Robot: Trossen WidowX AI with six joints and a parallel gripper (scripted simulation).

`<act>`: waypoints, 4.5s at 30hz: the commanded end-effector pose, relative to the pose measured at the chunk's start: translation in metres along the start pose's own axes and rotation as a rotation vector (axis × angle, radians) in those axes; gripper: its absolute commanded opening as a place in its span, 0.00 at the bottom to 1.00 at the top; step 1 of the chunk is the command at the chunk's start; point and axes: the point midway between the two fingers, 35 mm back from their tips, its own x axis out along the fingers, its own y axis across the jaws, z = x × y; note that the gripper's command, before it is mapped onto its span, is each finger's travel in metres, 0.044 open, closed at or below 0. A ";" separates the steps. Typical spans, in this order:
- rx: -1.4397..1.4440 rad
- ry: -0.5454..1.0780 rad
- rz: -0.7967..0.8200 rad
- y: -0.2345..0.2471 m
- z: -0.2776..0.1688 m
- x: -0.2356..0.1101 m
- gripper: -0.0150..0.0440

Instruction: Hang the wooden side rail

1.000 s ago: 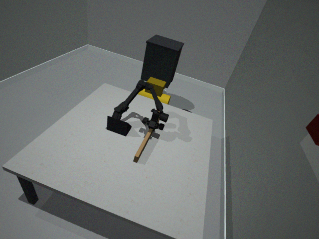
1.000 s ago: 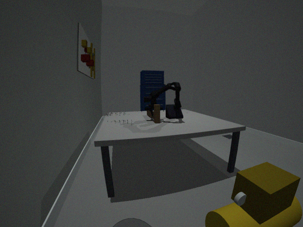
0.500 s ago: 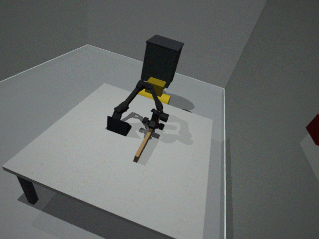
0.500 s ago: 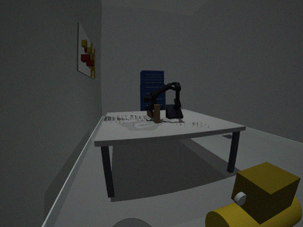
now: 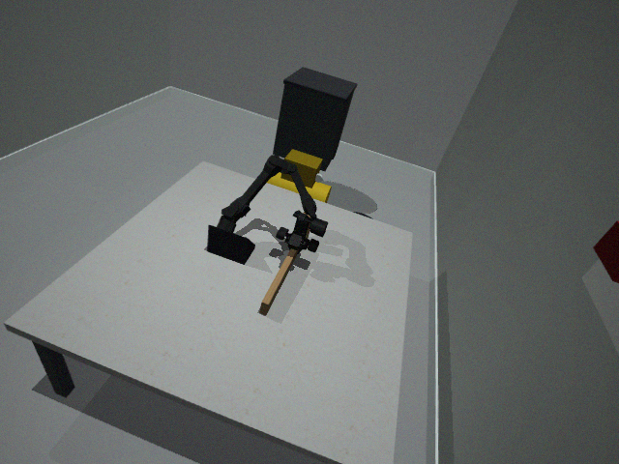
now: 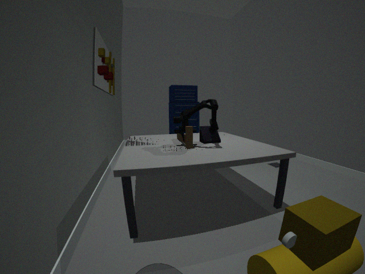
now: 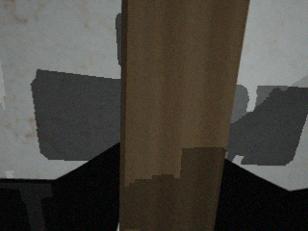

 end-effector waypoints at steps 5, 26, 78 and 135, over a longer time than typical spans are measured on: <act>-0.004 0.001 0.017 0.003 -0.003 -0.005 0.25; -0.004 0.001 0.017 0.003 -0.006 -0.005 0.25; -0.004 0.001 0.017 0.003 -0.010 -0.003 0.25; -0.004 0.002 0.017 0.003 -0.010 0.007 0.25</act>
